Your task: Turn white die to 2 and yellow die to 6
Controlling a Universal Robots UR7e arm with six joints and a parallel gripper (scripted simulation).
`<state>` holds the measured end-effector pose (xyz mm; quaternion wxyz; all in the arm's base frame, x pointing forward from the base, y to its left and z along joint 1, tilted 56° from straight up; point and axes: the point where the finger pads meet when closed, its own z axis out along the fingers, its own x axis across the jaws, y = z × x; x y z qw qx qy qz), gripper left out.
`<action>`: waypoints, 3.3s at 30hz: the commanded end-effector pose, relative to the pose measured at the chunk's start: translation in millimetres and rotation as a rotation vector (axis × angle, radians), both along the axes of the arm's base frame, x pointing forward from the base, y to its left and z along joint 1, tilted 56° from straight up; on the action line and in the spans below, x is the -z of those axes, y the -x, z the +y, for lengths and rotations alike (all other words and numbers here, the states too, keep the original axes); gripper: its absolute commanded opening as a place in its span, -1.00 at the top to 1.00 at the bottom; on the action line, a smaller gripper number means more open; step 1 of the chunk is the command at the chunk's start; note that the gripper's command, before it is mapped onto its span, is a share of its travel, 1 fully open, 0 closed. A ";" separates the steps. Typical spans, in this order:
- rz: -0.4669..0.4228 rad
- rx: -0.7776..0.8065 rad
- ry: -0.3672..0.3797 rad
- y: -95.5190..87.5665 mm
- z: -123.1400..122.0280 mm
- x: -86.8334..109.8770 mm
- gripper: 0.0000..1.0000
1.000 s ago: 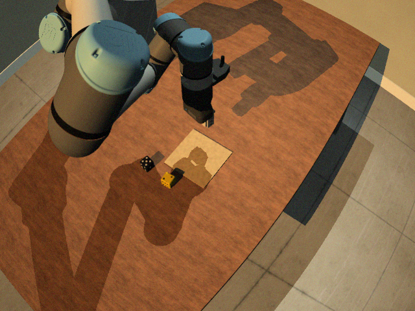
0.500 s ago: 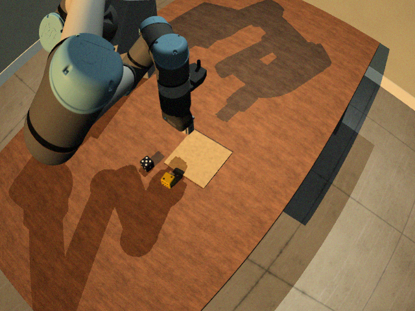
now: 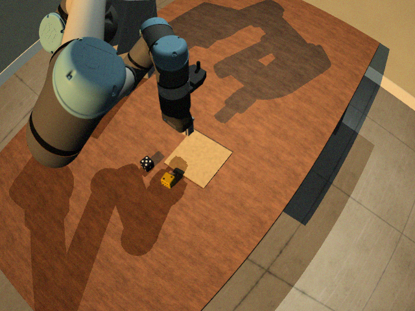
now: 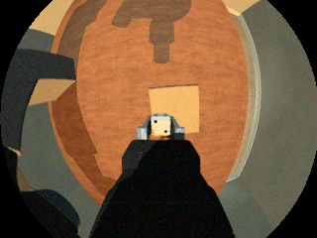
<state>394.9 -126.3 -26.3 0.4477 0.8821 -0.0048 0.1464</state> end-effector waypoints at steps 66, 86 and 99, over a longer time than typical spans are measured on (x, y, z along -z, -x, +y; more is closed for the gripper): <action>0.000 0.000 0.000 -23.0 -72.0 50.5 -0.14; 0.000 0.000 0.000 -23.9 -74.9 52.6 -0.14; 0.000 0.000 0.000 -24.0 -75.2 52.7 -0.14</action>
